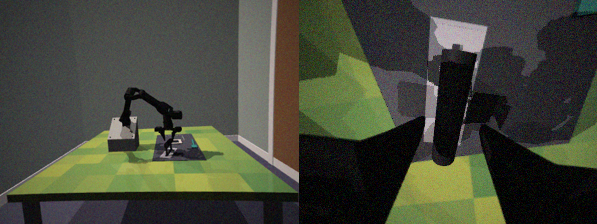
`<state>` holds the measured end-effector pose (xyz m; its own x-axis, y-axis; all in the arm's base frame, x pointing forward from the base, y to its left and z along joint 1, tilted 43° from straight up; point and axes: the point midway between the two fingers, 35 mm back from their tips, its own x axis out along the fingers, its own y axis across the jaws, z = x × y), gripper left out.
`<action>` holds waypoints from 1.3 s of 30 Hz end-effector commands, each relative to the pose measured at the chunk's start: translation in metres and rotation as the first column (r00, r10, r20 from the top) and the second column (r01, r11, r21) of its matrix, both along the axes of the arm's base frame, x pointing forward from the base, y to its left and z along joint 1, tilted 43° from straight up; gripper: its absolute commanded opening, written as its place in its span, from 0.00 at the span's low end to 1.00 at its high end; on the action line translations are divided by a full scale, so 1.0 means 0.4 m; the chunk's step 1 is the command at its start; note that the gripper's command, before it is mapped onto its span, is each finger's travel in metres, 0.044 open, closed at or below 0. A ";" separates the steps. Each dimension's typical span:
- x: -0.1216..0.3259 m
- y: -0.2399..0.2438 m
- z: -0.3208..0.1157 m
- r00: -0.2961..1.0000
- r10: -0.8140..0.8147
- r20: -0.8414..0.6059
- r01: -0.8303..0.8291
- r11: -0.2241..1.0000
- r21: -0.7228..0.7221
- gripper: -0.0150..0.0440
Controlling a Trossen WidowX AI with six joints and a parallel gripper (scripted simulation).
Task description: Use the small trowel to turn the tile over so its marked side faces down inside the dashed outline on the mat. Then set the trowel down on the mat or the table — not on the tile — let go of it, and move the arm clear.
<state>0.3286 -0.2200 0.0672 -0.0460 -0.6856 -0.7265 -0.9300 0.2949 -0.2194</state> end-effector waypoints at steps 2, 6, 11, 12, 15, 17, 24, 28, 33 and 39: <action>-0.005 -0.012 -0.027 1.000 0.001 -0.014 -0.001 1.000 0.009 0.71; -0.006 -0.023 -0.039 1.000 0.001 -0.014 -0.001 1.000 0.008 0.71; -0.009 -0.035 -0.051 1.000 0.001 -0.014 -0.001 1.000 0.007 0.71; -0.009 -0.035 -0.052 1.000 0.001 -0.014 -0.001 1.000 0.007 0.71; -0.009 -0.035 -0.052 1.000 0.001 -0.014 -0.001 1.000 0.007 0.58; -0.009 -0.035 -0.052 1.000 0.001 -0.014 -0.001 1.000 0.007 0.52; -0.009 -0.035 -0.052 1.000 0.001 -0.014 -0.001 1.000 0.007 0.47; -0.009 -0.035 -0.052 1.000 0.001 -0.014 -0.001 1.000 0.007 0.47; -0.009 -0.035 -0.052 1.000 0.001 -0.014 -0.001 1.000 0.007 0.47; -0.009 -0.035 -0.052 1.000 0.001 -0.014 -0.001 1.000 0.007 0.47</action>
<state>0.3247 -0.2341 0.0493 -0.0555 -0.6841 -0.7273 -0.9326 0.2956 -0.2069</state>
